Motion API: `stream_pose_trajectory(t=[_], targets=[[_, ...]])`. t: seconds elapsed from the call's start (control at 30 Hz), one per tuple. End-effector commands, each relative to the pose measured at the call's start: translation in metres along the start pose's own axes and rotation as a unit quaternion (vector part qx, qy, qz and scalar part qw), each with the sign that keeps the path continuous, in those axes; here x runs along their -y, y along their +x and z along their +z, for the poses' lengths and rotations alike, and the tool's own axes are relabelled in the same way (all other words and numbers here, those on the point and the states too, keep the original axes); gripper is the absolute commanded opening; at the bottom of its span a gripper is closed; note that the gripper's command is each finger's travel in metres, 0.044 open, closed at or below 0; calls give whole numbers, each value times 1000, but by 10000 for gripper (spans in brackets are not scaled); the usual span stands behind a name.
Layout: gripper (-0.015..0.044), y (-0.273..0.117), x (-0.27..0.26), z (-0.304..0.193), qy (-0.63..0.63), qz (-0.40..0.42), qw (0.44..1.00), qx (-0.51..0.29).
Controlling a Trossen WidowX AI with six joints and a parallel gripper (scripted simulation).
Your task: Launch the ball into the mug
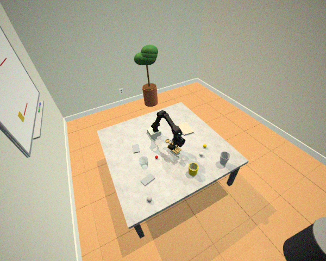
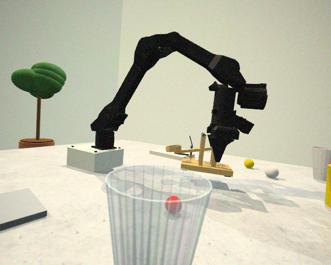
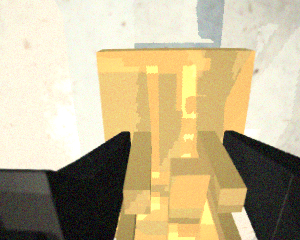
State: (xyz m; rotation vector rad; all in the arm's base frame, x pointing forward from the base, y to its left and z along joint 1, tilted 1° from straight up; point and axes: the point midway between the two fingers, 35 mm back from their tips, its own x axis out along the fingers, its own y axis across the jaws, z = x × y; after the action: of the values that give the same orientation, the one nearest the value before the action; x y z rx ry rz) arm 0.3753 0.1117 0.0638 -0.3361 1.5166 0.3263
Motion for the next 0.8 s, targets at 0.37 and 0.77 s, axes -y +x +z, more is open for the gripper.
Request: stream_pose_trajectory(t=[0.37,0.77], targets=[[0,-8,17,7,88,-2,996,12],[0,10,17,8,88,-2,996,12]])
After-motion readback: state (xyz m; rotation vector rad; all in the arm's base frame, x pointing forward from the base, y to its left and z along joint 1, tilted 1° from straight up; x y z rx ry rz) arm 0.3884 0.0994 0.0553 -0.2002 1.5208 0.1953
